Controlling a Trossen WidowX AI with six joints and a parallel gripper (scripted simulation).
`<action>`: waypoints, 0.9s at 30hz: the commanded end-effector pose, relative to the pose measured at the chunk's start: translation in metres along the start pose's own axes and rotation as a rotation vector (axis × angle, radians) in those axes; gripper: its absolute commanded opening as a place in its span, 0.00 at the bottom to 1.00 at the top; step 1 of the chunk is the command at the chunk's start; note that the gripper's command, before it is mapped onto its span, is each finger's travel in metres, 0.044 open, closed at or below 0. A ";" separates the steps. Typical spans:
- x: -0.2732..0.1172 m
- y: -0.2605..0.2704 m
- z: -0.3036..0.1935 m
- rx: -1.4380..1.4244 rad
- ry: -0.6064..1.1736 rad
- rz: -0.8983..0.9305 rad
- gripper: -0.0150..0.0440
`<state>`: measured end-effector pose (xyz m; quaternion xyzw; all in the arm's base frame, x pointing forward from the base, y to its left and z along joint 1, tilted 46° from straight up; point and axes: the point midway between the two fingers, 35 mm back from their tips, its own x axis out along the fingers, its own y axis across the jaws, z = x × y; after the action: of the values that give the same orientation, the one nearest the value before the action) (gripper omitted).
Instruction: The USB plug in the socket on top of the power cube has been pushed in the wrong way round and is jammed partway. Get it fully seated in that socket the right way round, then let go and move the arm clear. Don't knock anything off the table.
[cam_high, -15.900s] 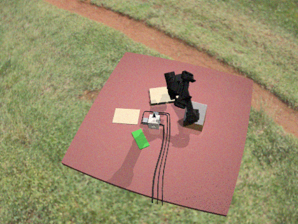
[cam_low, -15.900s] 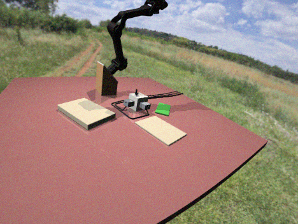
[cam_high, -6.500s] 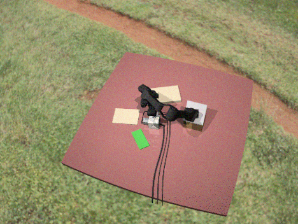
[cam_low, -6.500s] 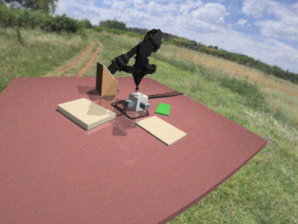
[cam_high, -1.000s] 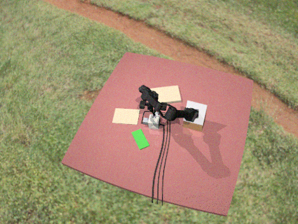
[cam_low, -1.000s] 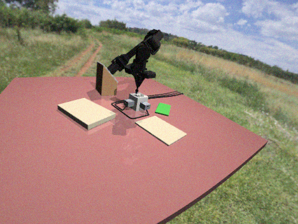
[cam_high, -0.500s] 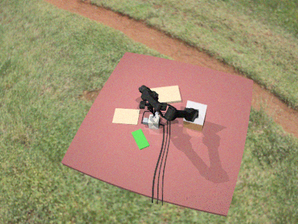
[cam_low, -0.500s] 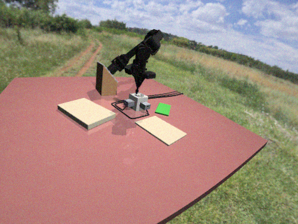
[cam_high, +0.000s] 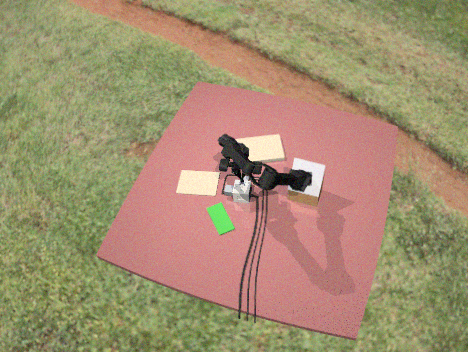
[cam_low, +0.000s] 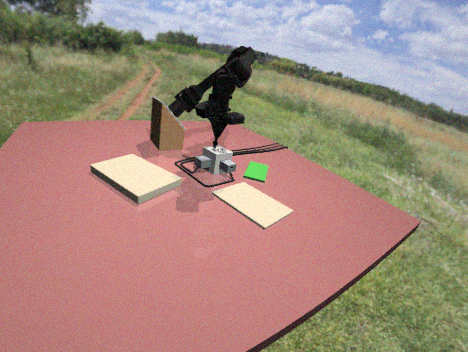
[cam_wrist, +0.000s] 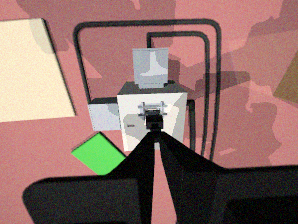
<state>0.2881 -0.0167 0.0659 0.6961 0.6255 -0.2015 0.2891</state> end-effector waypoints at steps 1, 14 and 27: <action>0.001 0.000 0.000 0.004 0.003 0.001 0.25; 0.003 0.000 0.000 0.004 0.003 0.001 0.25; 0.004 0.000 0.000 0.004 0.004 0.001 0.25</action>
<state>0.2886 -0.0144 0.0637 0.6962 0.6255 -0.2013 0.2890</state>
